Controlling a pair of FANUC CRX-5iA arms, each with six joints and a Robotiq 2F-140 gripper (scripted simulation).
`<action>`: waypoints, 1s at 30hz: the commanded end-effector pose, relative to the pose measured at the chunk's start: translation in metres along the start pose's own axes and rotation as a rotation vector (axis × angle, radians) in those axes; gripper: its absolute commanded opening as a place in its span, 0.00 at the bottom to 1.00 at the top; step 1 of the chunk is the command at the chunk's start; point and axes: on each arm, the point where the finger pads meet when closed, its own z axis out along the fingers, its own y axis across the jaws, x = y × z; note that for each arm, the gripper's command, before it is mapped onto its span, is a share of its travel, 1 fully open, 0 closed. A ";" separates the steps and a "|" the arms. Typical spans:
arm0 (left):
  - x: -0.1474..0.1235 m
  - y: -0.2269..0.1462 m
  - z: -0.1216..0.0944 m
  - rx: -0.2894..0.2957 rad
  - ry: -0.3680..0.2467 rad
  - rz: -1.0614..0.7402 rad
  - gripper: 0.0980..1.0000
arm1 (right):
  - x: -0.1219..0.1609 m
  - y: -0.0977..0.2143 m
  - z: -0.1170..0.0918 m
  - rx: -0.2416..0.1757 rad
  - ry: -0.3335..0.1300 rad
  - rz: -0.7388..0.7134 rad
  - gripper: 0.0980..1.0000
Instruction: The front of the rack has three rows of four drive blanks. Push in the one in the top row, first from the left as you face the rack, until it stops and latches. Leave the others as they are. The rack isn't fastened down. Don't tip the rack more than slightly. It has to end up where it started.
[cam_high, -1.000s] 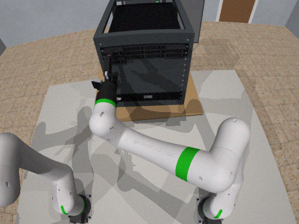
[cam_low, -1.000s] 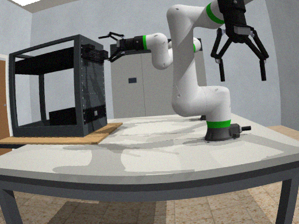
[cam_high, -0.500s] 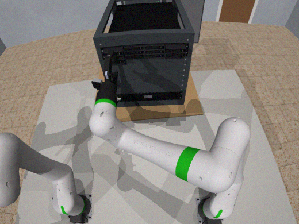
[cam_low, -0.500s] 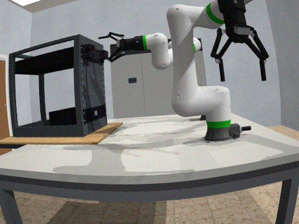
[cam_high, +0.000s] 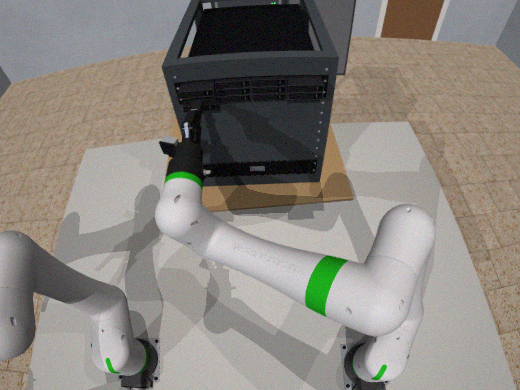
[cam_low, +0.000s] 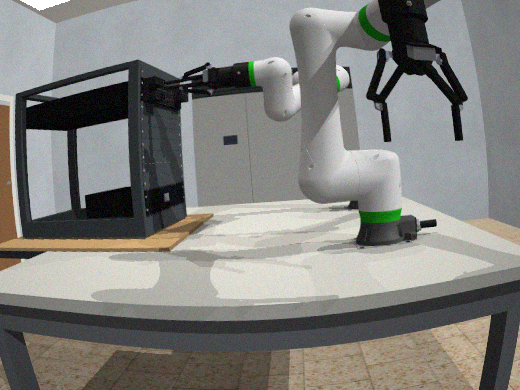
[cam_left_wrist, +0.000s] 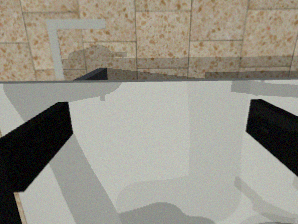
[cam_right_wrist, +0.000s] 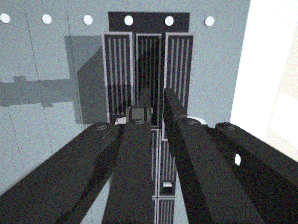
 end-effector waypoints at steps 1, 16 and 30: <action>0.000 0.000 -0.001 0.000 0.002 0.000 1.00 | 0.000 0.001 0.000 -0.001 0.000 0.001 0.00; 0.000 0.000 -0.001 0.000 0.002 0.000 1.00 | 0.000 0.001 0.000 -0.001 0.000 0.001 0.00; 0.000 0.000 -0.001 0.000 0.002 0.000 1.00 | 0.005 0.023 -0.028 -0.001 0.000 0.001 0.00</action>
